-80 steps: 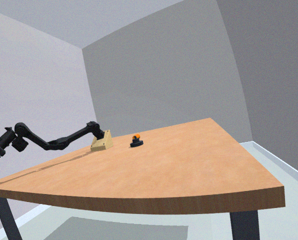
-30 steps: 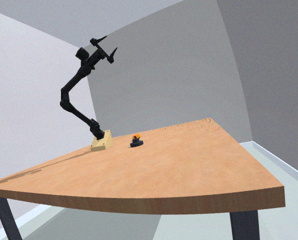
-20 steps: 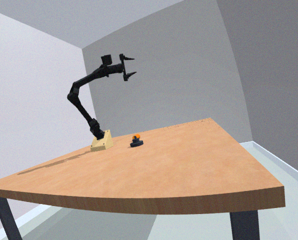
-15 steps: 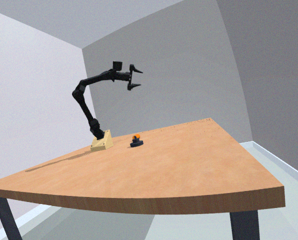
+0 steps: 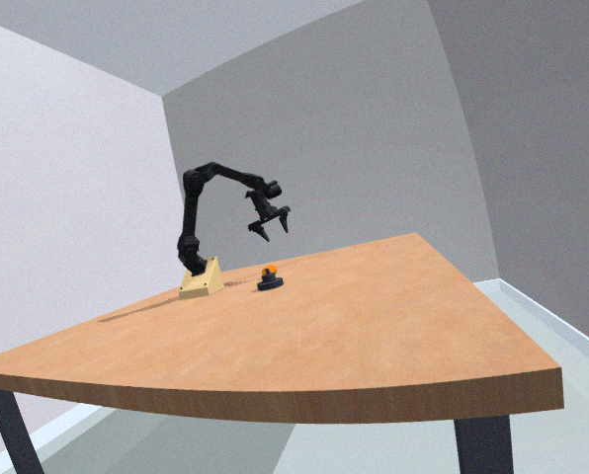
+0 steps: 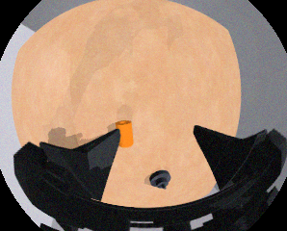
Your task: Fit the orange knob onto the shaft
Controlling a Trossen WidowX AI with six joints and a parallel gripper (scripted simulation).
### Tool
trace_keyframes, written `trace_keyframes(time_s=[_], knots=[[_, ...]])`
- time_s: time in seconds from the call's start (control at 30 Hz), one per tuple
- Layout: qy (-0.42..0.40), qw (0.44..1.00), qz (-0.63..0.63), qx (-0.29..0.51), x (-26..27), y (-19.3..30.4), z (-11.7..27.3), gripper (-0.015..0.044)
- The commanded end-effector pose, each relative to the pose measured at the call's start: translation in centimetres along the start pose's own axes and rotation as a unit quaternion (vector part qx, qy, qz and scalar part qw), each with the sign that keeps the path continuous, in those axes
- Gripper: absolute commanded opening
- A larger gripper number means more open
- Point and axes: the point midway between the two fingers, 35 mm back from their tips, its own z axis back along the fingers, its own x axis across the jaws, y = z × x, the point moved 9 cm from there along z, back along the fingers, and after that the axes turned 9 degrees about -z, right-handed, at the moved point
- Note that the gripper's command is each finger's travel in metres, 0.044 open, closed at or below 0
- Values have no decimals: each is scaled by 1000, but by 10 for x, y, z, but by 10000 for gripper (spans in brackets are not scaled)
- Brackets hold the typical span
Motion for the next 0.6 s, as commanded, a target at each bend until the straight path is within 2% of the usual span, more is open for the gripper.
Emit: trace_keyframes(time_s=[0.0, 0.07, 0.57], knots=[[-60, 990, 3, 131, 31, 7, -47, 440], [-72, 984, 4, 162, 38, 10, -57, 440], [-72, 984, 4, 164, 39, 22, -83, 440]])
